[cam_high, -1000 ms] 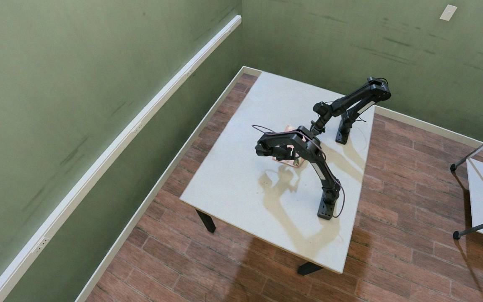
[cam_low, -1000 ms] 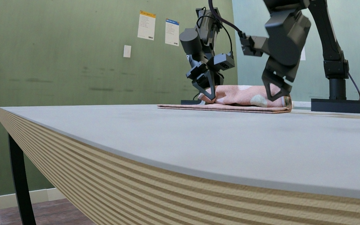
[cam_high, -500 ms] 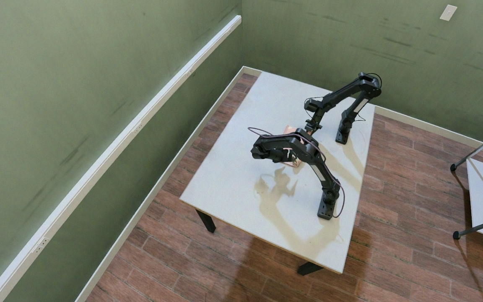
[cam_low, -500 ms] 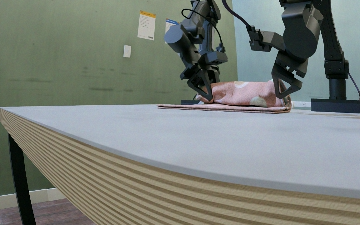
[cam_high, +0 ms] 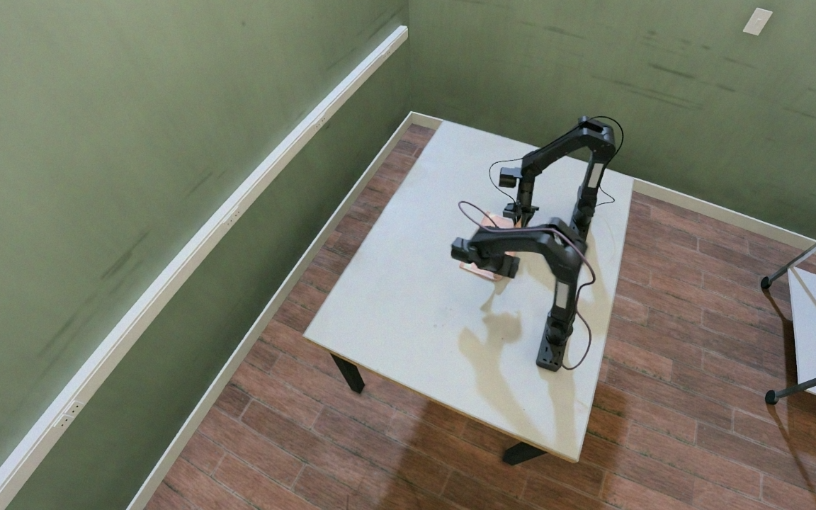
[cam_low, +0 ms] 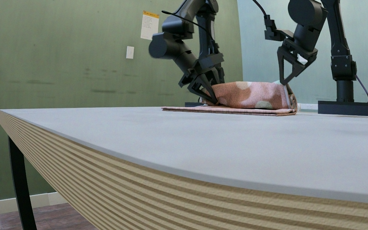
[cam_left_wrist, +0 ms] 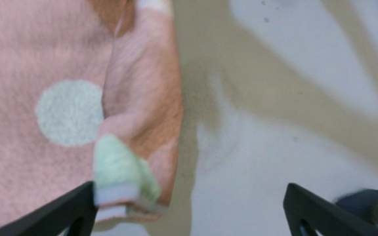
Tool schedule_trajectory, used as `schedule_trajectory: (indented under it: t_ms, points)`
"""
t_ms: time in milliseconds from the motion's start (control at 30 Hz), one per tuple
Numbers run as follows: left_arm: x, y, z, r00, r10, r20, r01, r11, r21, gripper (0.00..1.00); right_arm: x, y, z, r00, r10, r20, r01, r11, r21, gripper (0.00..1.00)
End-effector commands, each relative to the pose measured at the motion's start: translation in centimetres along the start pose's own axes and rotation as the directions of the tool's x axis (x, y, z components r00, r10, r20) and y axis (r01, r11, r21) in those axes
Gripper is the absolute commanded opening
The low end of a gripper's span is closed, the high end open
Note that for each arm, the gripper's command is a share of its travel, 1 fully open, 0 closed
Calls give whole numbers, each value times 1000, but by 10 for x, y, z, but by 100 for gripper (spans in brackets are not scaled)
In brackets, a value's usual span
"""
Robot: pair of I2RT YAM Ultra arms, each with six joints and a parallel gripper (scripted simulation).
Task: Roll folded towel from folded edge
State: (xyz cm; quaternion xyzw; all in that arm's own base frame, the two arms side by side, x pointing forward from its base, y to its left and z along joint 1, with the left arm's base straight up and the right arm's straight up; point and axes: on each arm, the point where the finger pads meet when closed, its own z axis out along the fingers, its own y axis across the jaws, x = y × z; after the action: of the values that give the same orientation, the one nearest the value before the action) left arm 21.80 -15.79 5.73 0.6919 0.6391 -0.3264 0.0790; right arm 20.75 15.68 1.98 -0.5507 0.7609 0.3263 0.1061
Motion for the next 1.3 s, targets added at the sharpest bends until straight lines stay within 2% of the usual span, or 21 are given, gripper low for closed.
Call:
schedule_trajectory:
  t_ms: [0, 67, 267, 433, 667, 967, 1267]
  points:
    - [-11, 17, 5, 988, 154, 26, -140, 947, -289, 93, -1, 14, -4, 997, 77, -13, -79, 984, -160, 24]
    - [-11, 17, 5, 988, 154, 26, -140, 947, -289, 93, -1, 14, -4, 997, 77, -13, -79, 984, -160, 24]
    - [-17, 6, 13, 959, 284, -5, -252, 843, -476, 96, -2, 15, -5, 987, 152, -42, -158, 953, -258, 24]
    - [-20, 2, 15, 943, 332, -24, -291, 788, -543, 97, -2, 15, -5, 980, 189, -59, -198, 931, -305, 24]
    - [-20, 3, 15, 942, 336, -26, -295, 786, -543, 98, -2, 15, -5, 978, 198, -64, -208, 925, -318, 24]
    - [-28, 17, 7, 911, 410, -34, -373, 789, -489, 98, 4, 11, 4, 978, 198, -64, -208, 925, -318, 24]
    - [-15, 24, 27, 910, 413, -34, -376, 789, -486, 98, 4, 11, 4, 978, 198, -64, -208, 925, -318, 24]
